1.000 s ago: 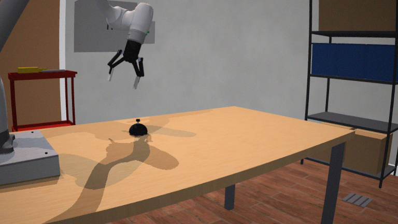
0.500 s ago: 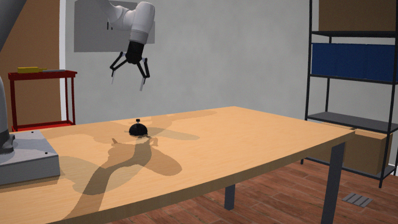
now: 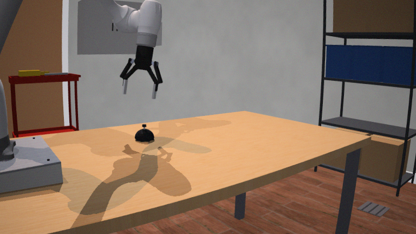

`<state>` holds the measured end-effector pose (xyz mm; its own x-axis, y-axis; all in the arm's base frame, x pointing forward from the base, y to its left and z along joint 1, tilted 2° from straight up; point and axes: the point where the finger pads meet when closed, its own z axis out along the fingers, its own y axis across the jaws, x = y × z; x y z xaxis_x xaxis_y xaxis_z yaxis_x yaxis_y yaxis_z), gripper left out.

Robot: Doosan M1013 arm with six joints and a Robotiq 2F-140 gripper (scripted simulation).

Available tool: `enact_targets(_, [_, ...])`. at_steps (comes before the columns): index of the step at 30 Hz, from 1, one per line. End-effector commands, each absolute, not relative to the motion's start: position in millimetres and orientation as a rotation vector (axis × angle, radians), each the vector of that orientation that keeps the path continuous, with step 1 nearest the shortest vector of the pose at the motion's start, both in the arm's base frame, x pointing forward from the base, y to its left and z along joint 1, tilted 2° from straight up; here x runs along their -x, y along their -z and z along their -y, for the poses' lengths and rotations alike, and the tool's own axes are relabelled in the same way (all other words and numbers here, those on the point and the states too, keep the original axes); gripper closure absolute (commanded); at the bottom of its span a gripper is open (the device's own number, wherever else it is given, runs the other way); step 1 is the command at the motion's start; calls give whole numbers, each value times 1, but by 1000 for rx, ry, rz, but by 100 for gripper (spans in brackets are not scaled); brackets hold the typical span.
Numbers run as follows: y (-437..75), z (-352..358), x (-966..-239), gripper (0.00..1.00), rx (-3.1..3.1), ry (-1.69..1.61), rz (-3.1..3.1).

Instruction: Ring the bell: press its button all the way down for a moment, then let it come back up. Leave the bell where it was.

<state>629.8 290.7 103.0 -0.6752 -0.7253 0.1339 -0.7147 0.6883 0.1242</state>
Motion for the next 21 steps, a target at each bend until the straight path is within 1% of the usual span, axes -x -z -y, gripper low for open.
enact_targets(1, [-99,-269,-630,0,-959,51,2844])
enact_targets(4, [-97,-253,-629,0,-798,33,2917])
enact_targets(6, [-97,-253,-629,0,-798,33,2917])
enact_targets(7, [-94,-240,-628,0,-660,20,2972])
enact_targets(14, [-89,-206,-623,0,-277,-4,3086])
enact_targets(20, [-88,-201,-622,0,-220,-6,3099])
enact_targets(21, [-88,-201,-622,100,-220,-6,3099])
